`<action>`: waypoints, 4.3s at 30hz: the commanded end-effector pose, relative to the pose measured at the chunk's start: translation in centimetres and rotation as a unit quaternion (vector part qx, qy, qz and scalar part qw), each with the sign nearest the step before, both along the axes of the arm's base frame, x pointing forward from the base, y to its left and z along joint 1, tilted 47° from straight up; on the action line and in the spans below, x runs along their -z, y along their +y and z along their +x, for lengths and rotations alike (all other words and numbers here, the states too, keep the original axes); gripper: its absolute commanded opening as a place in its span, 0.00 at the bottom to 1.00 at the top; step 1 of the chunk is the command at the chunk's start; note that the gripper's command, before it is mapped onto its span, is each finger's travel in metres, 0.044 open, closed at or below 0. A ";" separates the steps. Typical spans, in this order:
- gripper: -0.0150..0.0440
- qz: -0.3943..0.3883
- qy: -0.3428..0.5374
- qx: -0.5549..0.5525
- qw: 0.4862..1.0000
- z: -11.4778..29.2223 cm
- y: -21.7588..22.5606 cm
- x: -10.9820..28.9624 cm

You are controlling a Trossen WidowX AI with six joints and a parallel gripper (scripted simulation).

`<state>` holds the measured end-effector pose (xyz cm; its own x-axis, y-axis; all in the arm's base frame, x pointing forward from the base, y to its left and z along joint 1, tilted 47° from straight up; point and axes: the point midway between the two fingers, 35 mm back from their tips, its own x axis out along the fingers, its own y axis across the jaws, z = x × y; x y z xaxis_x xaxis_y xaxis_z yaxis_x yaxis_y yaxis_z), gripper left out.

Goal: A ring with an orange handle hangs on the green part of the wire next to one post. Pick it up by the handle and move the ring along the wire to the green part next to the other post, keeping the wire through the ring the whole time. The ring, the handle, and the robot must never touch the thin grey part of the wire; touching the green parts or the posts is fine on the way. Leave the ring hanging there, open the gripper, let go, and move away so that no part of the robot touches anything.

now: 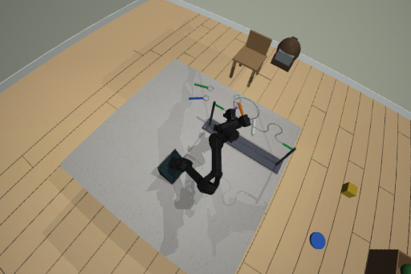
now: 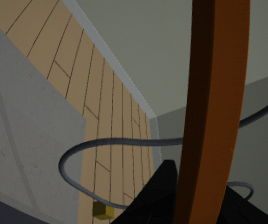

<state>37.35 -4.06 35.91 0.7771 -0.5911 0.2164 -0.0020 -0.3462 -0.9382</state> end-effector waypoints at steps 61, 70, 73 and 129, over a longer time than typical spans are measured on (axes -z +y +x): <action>0.00 -0.386 0.080 -0.019 0.919 0.4 1.6 -2.0; 0.00 -0.434 0.089 -0.020 0.896 0.5 1.9 -2.1; 0.00 -0.448 0.092 -0.021 0.889 0.5 2.0 -2.2; 0.00 -0.169 0.030 -0.006 0.985 -1.9 -8.1 3.8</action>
<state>35.63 -11.55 33.00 0.8083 -0.4561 0.3724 -0.0583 -0.6914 -0.7201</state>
